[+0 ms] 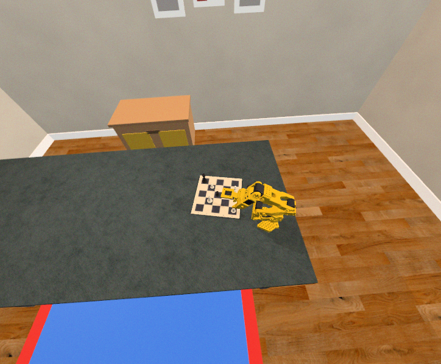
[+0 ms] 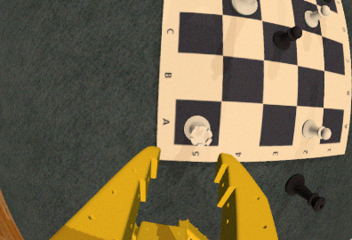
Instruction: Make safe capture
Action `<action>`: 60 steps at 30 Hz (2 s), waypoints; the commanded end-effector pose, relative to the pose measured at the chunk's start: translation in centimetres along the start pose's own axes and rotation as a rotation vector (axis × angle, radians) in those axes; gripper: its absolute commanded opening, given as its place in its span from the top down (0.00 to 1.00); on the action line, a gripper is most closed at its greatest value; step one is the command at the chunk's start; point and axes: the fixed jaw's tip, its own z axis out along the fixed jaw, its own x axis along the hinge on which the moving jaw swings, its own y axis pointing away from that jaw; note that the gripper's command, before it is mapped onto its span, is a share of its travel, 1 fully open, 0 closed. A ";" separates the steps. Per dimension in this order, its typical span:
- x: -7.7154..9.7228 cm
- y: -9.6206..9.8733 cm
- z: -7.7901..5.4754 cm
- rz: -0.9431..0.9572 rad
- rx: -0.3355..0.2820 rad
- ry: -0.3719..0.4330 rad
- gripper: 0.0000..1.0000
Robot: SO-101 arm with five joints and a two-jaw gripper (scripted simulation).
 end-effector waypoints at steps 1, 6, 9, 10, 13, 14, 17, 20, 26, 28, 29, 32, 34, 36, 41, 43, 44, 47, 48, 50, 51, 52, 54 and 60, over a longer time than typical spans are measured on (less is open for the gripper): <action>-0.6 1.5 -0.5 -0.096 -0.055 0.017 0.84; -1.0 3.2 -0.8 -0.205 -0.109 0.041 0.81; -1.2 5.2 -1.1 -0.333 -0.168 0.068 0.78; -1.2 5.9 -1.2 -0.379 -0.189 0.078 0.77; -1.1 8.3 -1.6 -0.519 -0.248 0.106 0.73; -0.9 9.1 -1.8 -0.567 -0.267 0.115 0.72; -0.3 11.5 -2.2 -0.703 -0.319 0.139 0.69; 0.0 12.3 -2.3 -0.746 -0.335 0.146 0.68; 2.0 15.8 -3.1 -0.955 -0.404 0.179 0.63; 2.6 16.5 -3.2 -1.000 -0.419 0.185 0.62; 2.8 16.8 -3.3 -1.018 -0.424 0.187 0.61; 3.3 17.3 -3.5 -1.053 -0.434 0.192 0.60; 3.5 17.5 -3.5 -1.064 -0.437 0.193 0.60; 3.5 17.5 -3.5 -1.066 -0.438 0.194 0.60; 3.5 17.5 -3.5 -1.067 -0.438 0.194 0.60; 3.5 17.5 -3.5 -1.067 -0.438 0.194 0.60; 3.5 17.5 -3.5 -1.067 -0.438 0.194 0.60; 3.5 17.5 -3.5 -1.067 -0.438 0.194 0.60; 3.5 17.5 -3.5 -1.067 -0.438 0.194 0.60; 3.5 17.5 -3.5 -1.067 -0.438 0.194 0.60; 3.5 17.5 -3.5 -1.067 -0.438 0.194 0.60; 3.5 17.5 -3.5 -1.067 -0.438 0.194 0.60; 3.5 17.5 -3.5 -1.067 -0.438 0.194 0.60; 3.5 17.5 -3.5 -1.067 -0.438 0.194 0.60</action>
